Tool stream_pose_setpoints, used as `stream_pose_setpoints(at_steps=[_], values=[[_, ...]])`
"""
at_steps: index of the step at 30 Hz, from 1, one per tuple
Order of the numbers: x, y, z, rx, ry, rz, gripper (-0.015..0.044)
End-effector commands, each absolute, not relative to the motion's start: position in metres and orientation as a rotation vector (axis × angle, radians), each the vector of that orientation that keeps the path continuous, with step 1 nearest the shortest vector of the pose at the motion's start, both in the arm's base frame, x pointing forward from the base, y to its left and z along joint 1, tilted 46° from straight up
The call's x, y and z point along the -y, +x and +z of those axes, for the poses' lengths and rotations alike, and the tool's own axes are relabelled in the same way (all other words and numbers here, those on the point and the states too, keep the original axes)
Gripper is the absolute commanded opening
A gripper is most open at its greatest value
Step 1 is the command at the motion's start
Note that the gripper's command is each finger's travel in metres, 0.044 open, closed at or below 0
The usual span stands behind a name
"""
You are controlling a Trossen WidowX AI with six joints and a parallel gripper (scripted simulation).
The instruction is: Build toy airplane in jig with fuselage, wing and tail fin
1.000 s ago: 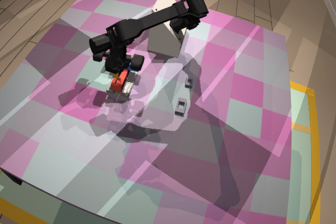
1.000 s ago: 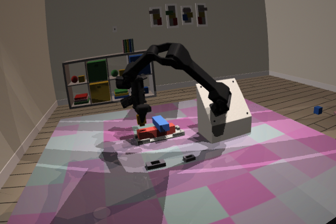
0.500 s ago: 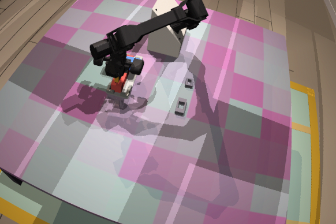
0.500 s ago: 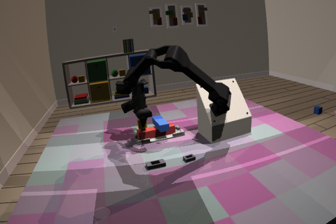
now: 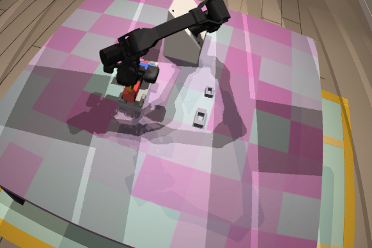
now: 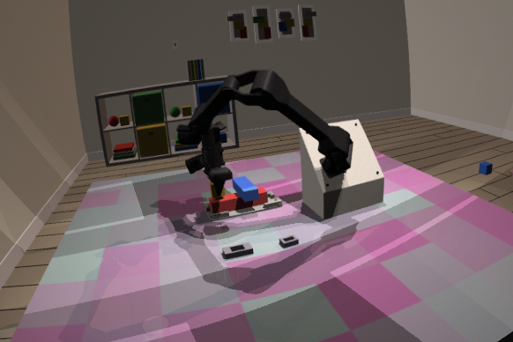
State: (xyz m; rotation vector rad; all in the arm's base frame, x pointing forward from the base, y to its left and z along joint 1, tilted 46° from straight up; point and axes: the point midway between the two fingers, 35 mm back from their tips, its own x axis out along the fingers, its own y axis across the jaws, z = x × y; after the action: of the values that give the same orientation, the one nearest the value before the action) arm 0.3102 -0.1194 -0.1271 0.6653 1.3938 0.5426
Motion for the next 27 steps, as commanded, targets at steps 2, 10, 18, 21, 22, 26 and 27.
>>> stream_pose_setpoints(at_steps=[2,10,18,21,22,26,27], values=[[0.119,0.31,-0.127,-1.394,0.665,0.543,0.0],[0.119,0.31,-0.127,-1.394,0.665,0.543,0.021],[0.119,0.31,-0.127,-1.394,0.665,0.543,0.026],[0.122,0.31,-0.125,-1.394,0.665,0.542,0.026],[0.128,0.31,-0.12,-1.394,0.665,0.541,0.026],[0.176,0.302,-0.073,-1.394,0.668,0.538,0.026],[0.182,0.3,-0.066,-1.394,0.669,0.538,0.026]])
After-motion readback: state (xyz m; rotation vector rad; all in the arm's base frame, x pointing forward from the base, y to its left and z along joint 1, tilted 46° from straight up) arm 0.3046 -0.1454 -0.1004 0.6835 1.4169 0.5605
